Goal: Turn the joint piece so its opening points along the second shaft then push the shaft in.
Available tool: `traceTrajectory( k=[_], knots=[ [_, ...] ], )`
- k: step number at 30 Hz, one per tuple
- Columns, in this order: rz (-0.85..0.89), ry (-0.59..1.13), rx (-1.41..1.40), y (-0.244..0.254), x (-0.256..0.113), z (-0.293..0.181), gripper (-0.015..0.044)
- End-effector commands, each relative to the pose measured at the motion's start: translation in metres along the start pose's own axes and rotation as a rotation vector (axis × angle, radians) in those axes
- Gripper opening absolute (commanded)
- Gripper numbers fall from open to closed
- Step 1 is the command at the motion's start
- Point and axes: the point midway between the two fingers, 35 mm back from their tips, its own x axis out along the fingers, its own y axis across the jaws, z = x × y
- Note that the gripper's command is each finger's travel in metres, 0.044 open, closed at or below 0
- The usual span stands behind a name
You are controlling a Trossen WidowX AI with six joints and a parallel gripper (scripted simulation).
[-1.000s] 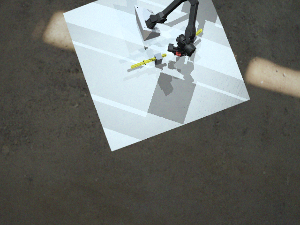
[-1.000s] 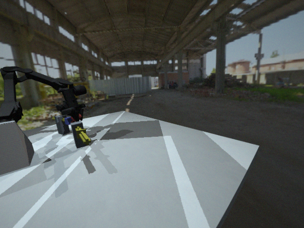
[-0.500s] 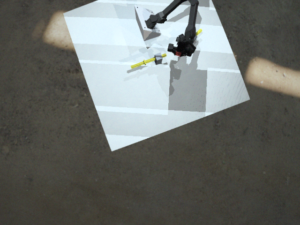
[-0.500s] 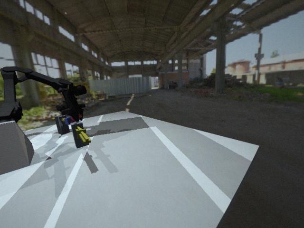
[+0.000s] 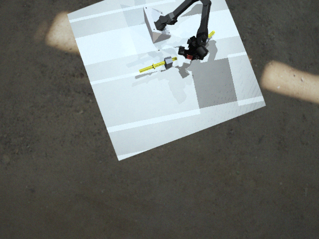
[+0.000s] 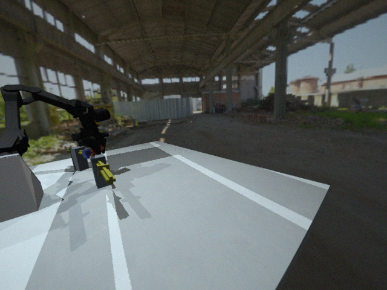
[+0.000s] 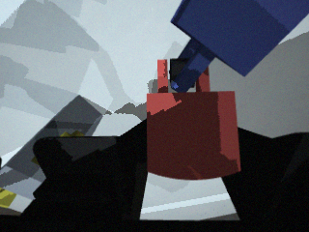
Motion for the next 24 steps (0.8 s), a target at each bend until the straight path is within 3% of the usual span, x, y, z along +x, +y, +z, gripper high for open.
traceTrajectory(
  k=[1,24],
  knots=[
    [0.0,0.0,0.0,0.0,0.0,0.0,0.0],
    [0.029,-0.212,0.271,0.012,0.009,-0.002,0.0]
  ],
)
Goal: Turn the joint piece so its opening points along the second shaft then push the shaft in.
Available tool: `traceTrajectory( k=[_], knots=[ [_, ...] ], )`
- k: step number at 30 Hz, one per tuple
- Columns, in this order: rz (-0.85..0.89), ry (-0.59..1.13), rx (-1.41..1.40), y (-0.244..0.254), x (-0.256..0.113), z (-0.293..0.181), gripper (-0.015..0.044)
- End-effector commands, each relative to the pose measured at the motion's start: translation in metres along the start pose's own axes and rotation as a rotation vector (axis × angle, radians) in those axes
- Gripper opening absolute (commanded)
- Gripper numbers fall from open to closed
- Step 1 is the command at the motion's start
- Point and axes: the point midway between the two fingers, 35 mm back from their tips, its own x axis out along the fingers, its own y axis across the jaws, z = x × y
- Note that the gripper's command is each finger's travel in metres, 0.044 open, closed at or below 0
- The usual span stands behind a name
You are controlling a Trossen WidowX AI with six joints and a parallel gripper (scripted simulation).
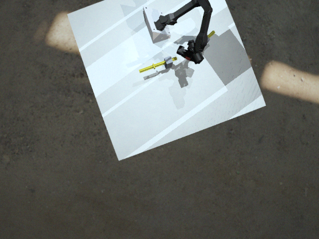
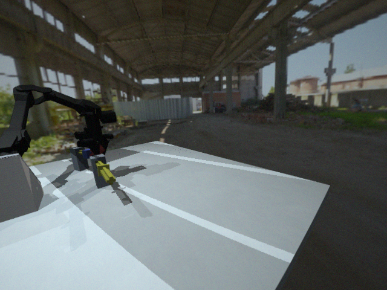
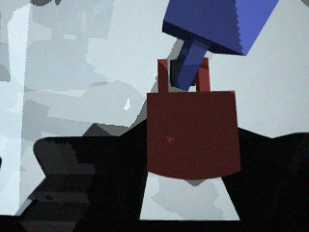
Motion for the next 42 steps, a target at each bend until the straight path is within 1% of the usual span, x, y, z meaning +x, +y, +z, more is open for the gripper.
traceTrajectory(
  k=[1,25,42],
  knots=[
    [0.001,-0.051,0.072,0.003,0.002,-0.001,0.0],
    [-0.046,-0.274,0.375,0.017,0.012,0.0,0.0],
    [-0.054,-0.289,0.387,0.017,0.012,0.0,0.0]
  ],
)
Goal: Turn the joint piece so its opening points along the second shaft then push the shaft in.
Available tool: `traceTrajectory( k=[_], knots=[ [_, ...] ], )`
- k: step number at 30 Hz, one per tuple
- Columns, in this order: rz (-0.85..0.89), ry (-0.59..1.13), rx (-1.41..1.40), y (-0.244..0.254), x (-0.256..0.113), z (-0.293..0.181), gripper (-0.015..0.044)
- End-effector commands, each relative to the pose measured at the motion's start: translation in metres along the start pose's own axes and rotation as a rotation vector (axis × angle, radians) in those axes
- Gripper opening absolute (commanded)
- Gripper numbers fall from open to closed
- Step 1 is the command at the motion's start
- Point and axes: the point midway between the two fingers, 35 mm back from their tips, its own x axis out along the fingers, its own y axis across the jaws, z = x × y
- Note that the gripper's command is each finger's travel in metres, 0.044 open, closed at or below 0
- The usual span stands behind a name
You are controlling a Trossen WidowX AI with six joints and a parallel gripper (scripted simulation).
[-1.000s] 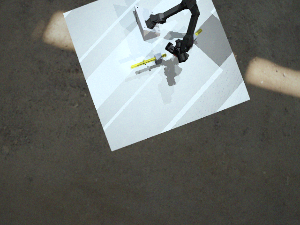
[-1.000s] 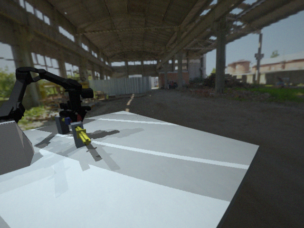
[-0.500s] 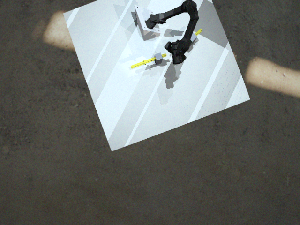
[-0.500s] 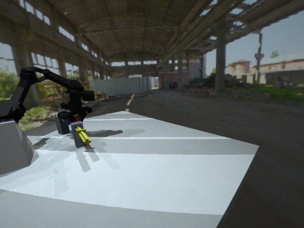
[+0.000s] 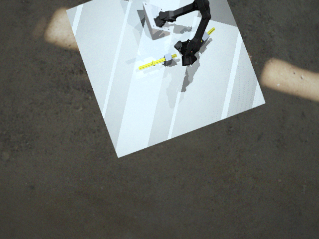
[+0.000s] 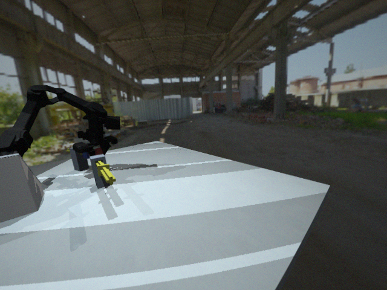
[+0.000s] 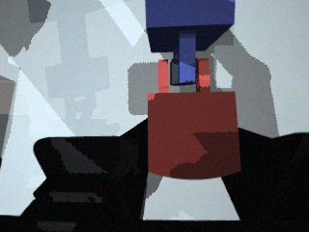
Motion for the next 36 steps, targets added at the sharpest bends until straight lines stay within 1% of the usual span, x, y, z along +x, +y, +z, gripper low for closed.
traceTrajectory(
  k=[1,22,27,28,30,36],
  knots=[
    [-0.002,-0.004,0.007,0.0003,0.0002,-0.0001,0.0],
    [-0.001,-0.004,0.003,0.0001,0.0001,0.0,0.0],
    [-0.001,-0.004,0.003,0.0001,0.0001,0.0,0.0131],
    [-0.001,-0.004,0.003,0.0001,0.0001,0.0,0.0147],
    [-0.001,-0.004,0.003,0.0001,0.0001,0.0,0.0147],
    [-0.001,-0.004,0.003,0.0001,0.0001,0.0,0.0304]
  ],
)
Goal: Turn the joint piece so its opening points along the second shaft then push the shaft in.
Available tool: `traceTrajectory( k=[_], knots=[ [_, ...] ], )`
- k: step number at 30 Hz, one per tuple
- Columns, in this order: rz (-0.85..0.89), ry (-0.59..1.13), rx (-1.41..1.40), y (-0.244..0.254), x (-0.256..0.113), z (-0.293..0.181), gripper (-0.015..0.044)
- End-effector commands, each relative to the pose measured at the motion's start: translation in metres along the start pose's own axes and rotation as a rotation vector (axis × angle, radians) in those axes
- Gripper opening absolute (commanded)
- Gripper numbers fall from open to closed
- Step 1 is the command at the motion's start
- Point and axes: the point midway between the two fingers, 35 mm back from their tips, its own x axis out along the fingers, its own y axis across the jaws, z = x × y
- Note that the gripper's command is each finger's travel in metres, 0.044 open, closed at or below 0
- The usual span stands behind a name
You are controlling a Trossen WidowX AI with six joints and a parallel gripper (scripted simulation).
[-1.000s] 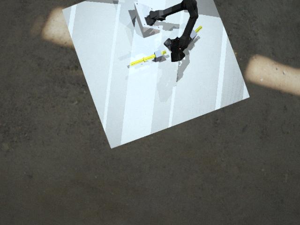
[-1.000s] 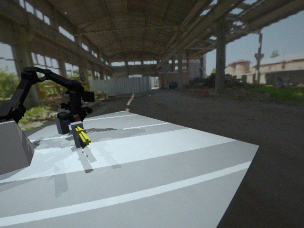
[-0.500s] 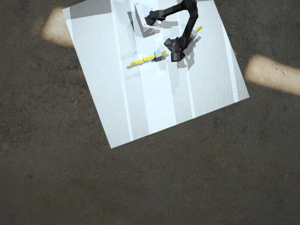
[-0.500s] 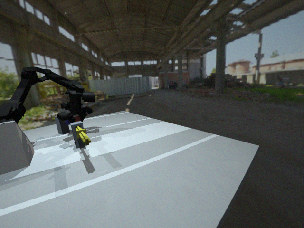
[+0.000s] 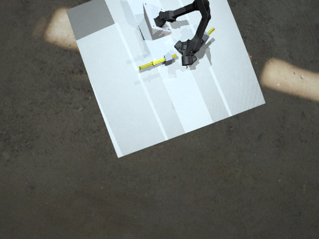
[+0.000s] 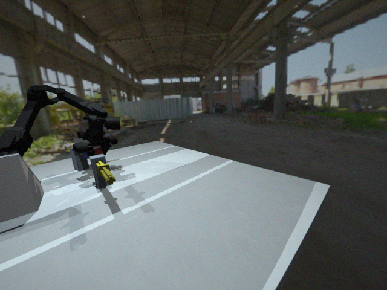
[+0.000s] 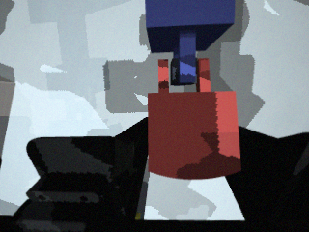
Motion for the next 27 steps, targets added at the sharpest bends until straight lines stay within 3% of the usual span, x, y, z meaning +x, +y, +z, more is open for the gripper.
traceTrajectory(
  k=[1,6,20,27],
  knots=[
    [0.0,0.0,0.0,0.0,0.0,0.0,0.0331],
    [0.0,0.0,0.0,0.0,0.0,0.0,0.044],
    [0.002,0.005,-0.001,0.0001,-0.0002,0.0001,0.044],
    [0.044,0.197,-0.003,0.0026,-0.0083,0.0046,0.044]
  ],
)
